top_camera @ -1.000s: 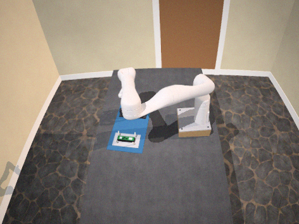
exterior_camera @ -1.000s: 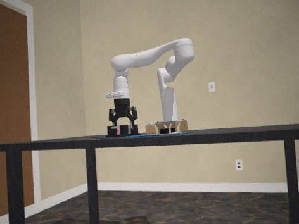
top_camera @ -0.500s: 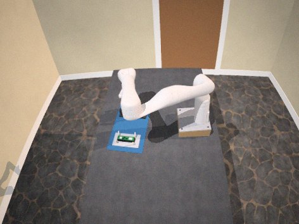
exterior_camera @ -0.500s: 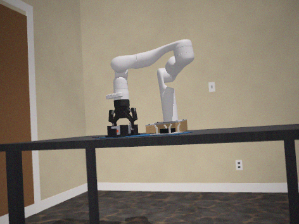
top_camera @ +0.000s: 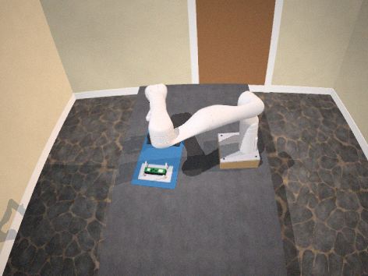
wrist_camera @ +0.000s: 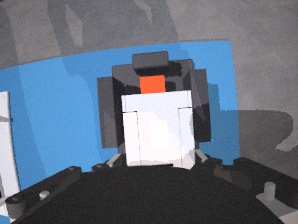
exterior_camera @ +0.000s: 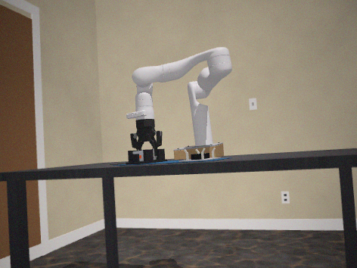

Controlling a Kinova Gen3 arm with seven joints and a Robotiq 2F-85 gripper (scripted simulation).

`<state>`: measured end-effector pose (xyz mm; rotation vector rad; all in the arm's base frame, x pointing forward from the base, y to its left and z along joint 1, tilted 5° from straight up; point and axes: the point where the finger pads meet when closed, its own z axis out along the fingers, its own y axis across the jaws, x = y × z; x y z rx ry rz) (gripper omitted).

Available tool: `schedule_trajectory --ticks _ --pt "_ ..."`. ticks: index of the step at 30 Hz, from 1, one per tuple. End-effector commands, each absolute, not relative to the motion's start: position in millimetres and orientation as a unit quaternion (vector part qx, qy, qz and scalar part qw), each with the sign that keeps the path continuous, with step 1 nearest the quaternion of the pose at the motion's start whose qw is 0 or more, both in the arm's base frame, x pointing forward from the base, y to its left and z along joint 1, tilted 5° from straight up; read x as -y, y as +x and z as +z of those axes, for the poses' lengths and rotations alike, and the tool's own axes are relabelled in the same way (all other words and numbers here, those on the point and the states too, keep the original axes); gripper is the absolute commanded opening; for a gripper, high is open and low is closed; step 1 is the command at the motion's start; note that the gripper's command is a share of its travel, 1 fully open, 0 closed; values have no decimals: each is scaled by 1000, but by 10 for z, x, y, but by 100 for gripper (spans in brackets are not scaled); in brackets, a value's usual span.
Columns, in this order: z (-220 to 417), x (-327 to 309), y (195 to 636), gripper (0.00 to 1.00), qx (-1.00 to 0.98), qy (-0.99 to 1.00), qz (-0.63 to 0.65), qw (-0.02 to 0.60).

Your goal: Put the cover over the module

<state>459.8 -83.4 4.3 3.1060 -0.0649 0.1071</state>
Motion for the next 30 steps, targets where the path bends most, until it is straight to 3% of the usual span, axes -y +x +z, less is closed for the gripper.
schedule_trajectory --ticks 1,20,21,30 --pt "50 834 4603 70 21 999 35 16" --pt "50 834 4603 70 21 999 35 17" --pt "50 834 4603 0 21 999 35 17" --pt "50 834 4603 0 21 999 35 17"
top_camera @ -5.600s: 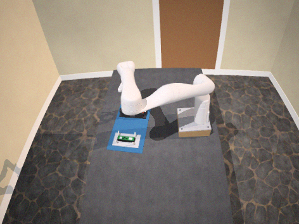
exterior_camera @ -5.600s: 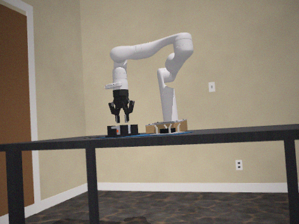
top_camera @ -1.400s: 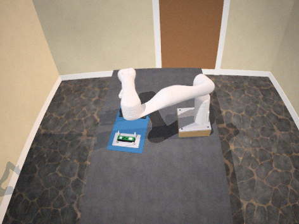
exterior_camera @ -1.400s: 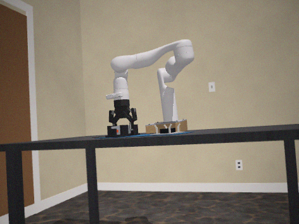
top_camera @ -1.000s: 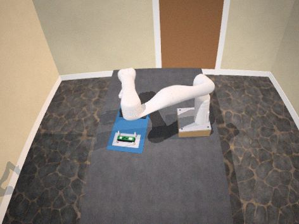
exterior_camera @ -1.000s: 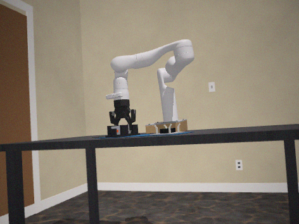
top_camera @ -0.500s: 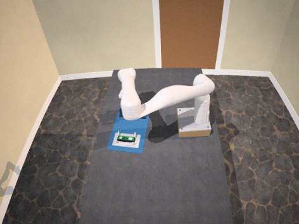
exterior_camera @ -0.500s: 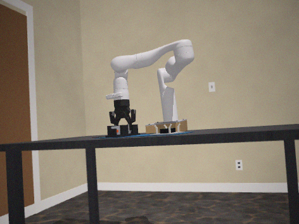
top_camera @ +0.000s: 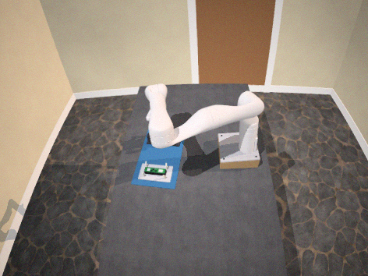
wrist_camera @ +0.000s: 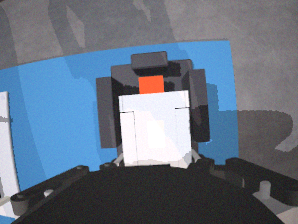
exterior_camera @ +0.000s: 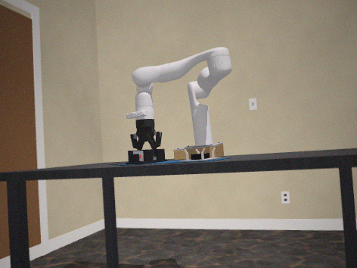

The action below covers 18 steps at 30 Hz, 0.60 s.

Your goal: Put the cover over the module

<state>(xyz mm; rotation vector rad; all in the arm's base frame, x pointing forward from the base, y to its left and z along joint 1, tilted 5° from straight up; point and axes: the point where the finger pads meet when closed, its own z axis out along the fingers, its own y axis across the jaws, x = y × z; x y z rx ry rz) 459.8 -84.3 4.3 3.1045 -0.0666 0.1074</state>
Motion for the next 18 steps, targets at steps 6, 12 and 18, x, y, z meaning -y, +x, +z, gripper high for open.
schedule_trajectory --ticks 6,12,18 --pt "50 834 4603 0 21 999 35 17" --pt "54 850 4605 0 22 999 36 18" --pt "54 850 4605 0 22 999 36 18"
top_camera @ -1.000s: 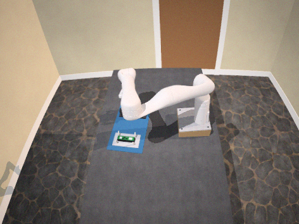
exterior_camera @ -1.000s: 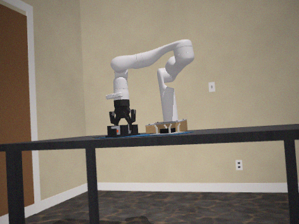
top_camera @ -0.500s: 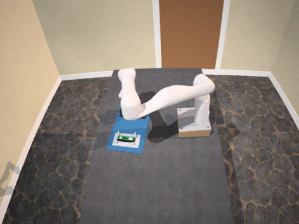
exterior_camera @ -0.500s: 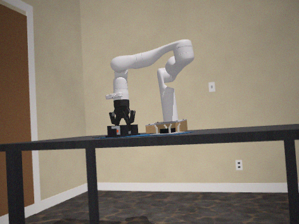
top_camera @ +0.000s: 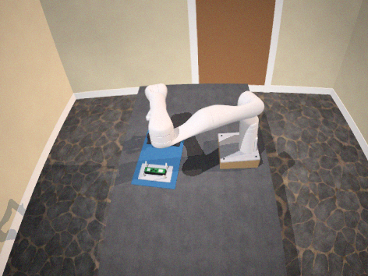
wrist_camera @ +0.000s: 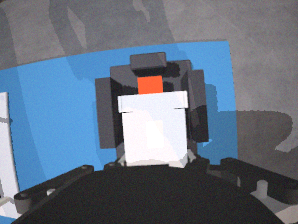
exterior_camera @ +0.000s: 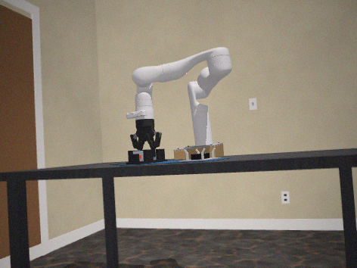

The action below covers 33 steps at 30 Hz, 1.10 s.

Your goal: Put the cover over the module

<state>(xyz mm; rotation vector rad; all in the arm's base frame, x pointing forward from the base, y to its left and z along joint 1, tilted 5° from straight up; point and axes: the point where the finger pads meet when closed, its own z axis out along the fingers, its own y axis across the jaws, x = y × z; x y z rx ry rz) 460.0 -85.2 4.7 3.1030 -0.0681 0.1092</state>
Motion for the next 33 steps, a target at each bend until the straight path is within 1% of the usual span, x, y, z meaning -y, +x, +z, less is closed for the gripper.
schedule_trajectory --ticks 1,23,33 --pt "54 850 4605 0 22 999 36 18" --pt "54 850 4605 0 22 999 36 18" --pt "353 839 4583 0 22 999 36 18"
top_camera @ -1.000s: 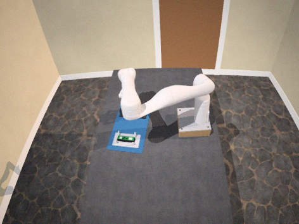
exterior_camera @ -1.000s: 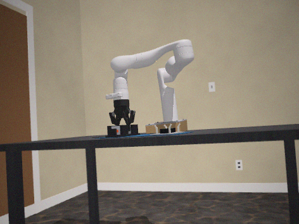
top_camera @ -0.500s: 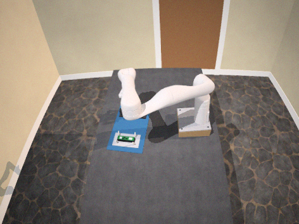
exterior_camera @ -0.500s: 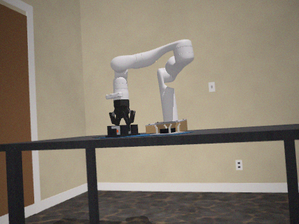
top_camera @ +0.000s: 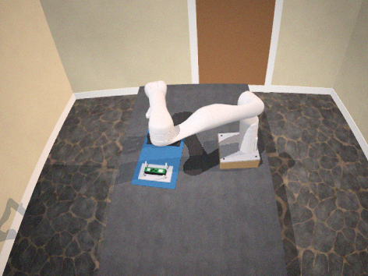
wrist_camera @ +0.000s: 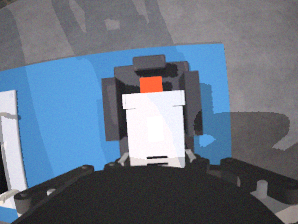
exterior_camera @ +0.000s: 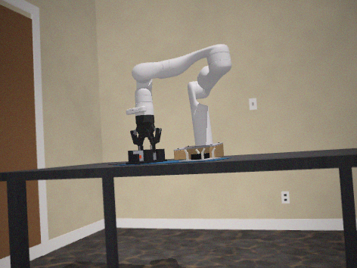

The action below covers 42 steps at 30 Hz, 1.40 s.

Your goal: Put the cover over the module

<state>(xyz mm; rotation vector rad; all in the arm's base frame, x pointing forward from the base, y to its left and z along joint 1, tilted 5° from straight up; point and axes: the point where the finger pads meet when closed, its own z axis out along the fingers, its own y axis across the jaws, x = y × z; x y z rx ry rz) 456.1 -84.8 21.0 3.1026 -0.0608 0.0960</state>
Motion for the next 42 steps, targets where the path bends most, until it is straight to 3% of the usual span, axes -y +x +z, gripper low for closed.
schedule_trajectory --ticks 1,42 --pt "353 839 4583 0 22 999 36 18" --pt "566 860 4543 0 16 999 34 20"
